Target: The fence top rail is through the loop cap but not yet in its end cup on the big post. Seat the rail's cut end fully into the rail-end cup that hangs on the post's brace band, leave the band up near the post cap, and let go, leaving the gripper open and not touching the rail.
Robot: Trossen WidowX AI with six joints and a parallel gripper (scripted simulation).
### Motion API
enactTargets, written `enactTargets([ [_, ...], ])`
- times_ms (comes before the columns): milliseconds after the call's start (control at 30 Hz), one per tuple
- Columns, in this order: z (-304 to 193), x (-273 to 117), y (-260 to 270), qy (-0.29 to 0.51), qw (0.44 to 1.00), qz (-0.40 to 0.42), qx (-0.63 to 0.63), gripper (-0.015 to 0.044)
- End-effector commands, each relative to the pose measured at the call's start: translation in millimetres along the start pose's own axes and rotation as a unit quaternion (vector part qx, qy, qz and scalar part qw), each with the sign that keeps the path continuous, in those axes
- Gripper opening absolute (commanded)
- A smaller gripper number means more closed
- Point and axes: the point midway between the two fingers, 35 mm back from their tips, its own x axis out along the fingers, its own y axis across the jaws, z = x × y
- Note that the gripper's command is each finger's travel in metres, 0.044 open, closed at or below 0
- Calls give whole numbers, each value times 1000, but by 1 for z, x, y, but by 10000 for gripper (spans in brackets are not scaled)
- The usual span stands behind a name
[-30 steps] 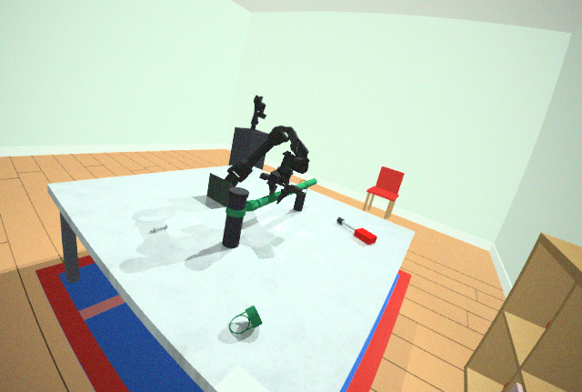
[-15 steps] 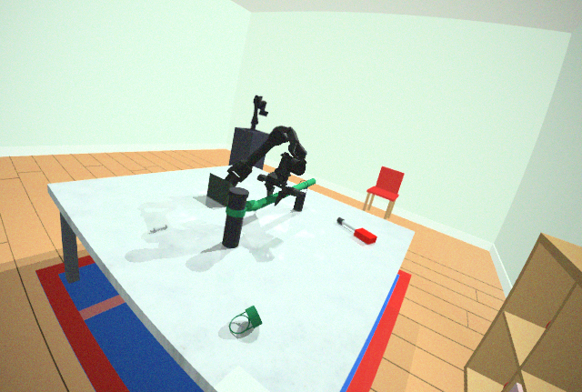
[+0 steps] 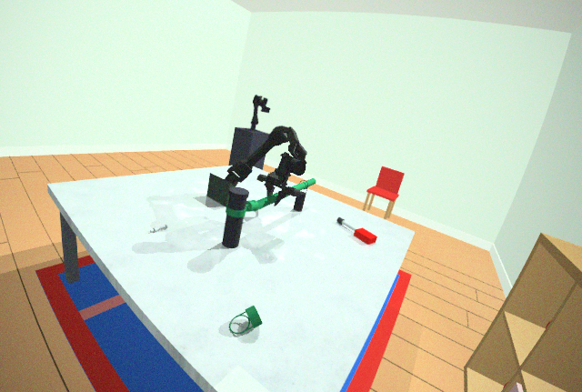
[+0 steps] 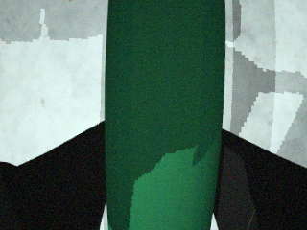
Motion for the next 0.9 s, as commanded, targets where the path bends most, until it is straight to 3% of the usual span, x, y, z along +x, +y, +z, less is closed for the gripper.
enactTargets([
  [0, 7, -4, 0, -9, 1000, 5, 0, 0],
  [867, 0, 0, 0, 0, 1000, 0, 0, 0],
])
